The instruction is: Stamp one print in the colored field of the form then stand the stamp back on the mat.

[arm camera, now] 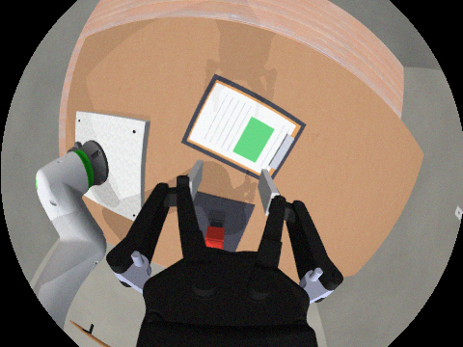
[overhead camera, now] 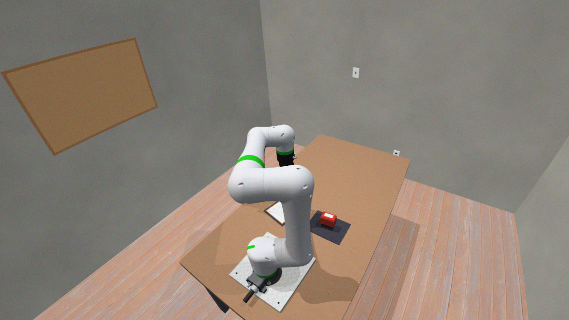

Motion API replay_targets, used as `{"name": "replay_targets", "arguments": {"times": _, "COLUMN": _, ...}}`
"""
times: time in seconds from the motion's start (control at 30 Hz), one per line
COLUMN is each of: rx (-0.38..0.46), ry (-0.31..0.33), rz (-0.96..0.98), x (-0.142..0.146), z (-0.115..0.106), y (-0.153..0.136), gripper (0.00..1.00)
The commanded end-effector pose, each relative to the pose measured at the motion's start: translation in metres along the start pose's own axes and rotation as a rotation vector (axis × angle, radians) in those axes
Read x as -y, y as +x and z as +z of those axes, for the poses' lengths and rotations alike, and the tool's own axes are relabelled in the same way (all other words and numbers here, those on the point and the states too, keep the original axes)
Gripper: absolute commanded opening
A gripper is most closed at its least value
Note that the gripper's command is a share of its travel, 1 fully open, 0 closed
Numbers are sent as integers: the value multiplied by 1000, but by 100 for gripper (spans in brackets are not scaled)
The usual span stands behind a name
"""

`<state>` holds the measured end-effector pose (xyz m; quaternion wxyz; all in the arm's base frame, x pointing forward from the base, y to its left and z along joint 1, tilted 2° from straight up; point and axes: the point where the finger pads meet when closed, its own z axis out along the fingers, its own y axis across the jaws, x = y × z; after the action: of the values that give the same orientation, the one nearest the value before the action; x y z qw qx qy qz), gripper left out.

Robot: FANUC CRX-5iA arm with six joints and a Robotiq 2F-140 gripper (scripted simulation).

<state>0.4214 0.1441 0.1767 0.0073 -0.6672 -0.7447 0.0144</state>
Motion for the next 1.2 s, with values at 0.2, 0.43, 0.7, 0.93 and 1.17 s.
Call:
{"name": "replay_targets", "arguments": {"times": 0.2, "rx": -1, "ry": -1, "rz": -1, "x": 5, "z": 21, "y": -127, "gripper": 51}}
{"name": "replay_targets", "arguments": {"times": 0.43, "rx": -1, "ry": -1, "rz": -1, "x": 8, "z": 32, "y": -194, "gripper": 51}}
{"name": "replay_targets", "arguments": {"times": 0.7, "rx": -1, "ry": -1, "rz": -1, "x": 11, "z": 42, "y": -256, "gripper": 51}}
{"name": "replay_targets", "arguments": {"times": 0.93, "rx": -1, "ry": -1, "rz": -1, "x": 11, "z": 43, "y": -262, "gripper": 51}}
{"name": "replay_targets", "arguments": {"times": 1.17, "rx": -1, "ry": -1, "rz": -1, "x": 11, "z": 43, "y": -262, "gripper": 51}}
